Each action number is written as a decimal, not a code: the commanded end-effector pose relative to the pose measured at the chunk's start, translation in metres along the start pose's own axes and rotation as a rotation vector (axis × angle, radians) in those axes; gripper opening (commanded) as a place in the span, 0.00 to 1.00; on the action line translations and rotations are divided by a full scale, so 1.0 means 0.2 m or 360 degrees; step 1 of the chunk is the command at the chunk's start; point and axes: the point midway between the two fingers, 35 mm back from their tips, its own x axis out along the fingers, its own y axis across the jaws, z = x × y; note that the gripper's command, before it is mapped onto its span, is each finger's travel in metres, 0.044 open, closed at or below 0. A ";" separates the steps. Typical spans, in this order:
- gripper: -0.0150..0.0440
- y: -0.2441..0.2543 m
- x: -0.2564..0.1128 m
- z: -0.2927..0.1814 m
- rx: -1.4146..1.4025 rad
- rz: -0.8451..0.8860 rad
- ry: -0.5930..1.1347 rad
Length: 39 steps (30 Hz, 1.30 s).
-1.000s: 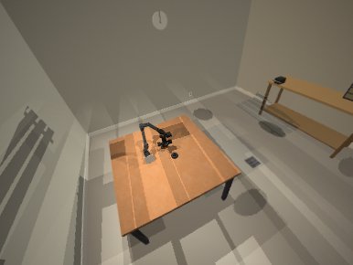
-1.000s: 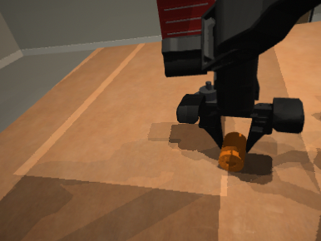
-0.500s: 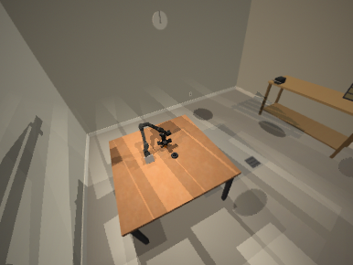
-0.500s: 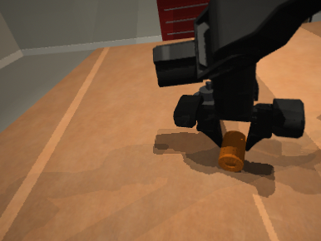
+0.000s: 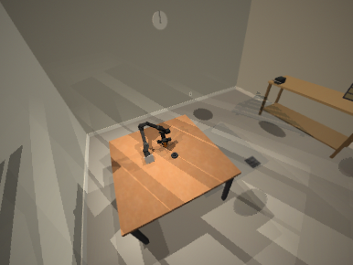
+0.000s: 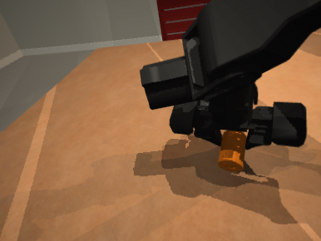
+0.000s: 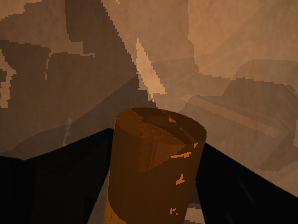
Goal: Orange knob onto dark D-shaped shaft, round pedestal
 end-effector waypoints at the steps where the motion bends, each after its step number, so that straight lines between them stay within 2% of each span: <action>1: 0.56 0.00 -0.02 -0.02 -0.0004 0.0005 -0.0114; 39: 0.56 -0.01 -0.10 -0.22 -0.0007 0.0005 -0.1152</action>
